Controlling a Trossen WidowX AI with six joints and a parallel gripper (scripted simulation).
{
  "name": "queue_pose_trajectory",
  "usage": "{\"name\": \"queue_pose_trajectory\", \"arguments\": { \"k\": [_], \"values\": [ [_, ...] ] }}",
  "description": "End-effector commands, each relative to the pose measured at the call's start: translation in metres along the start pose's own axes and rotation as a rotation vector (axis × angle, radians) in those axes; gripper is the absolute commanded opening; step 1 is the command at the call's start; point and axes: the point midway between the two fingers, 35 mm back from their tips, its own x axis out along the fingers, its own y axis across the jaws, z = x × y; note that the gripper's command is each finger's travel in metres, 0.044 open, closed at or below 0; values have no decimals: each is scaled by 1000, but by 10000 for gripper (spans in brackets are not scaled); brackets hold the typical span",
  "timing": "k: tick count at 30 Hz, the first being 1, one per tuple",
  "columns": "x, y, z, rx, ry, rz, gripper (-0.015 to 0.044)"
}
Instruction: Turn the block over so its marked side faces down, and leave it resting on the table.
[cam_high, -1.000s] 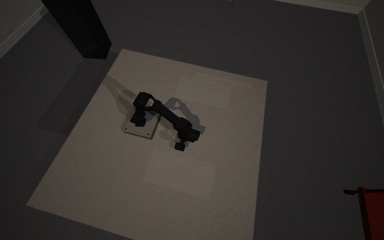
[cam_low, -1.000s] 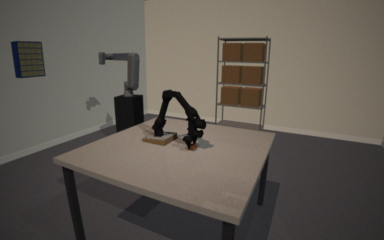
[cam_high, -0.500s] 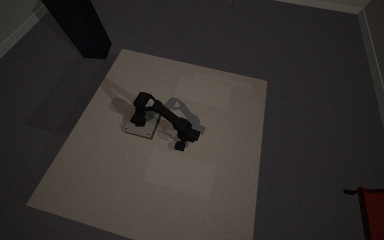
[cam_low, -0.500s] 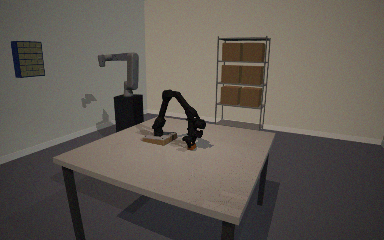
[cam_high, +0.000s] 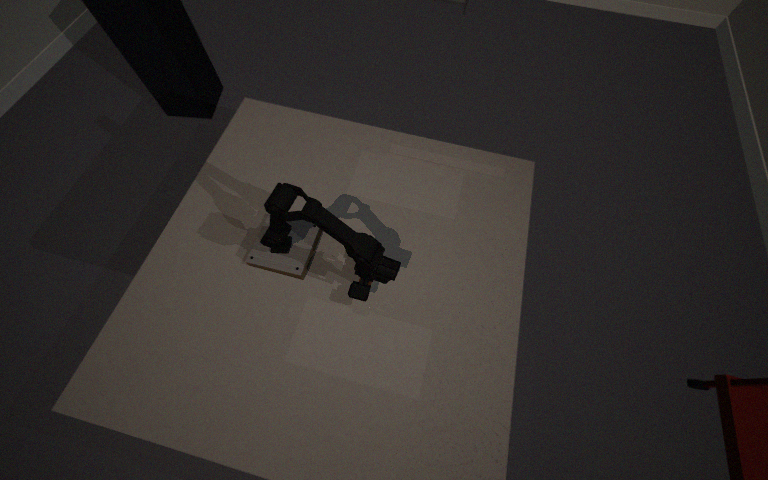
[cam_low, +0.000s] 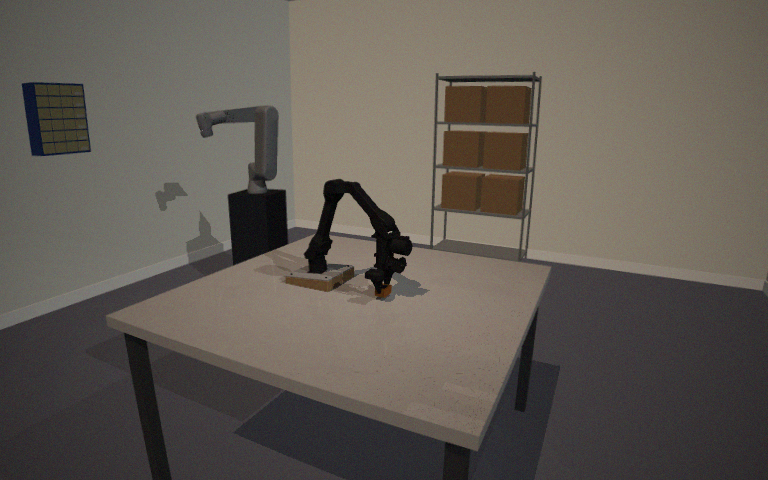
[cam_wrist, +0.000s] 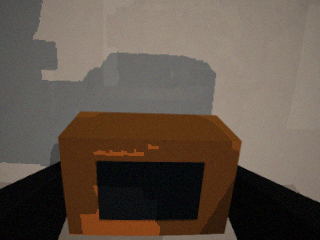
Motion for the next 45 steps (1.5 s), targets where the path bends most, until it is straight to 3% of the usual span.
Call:
{"name": "queue_pose_trajectory", "arguments": {
  "k": [1,37,45],
  "values": [
    [-15,0,2,-2,-11,1,0],
    [-7,0,-3,-1,-553,1,0],
    [-4,-1,-1,0,-583,1,0]
  ]
}}
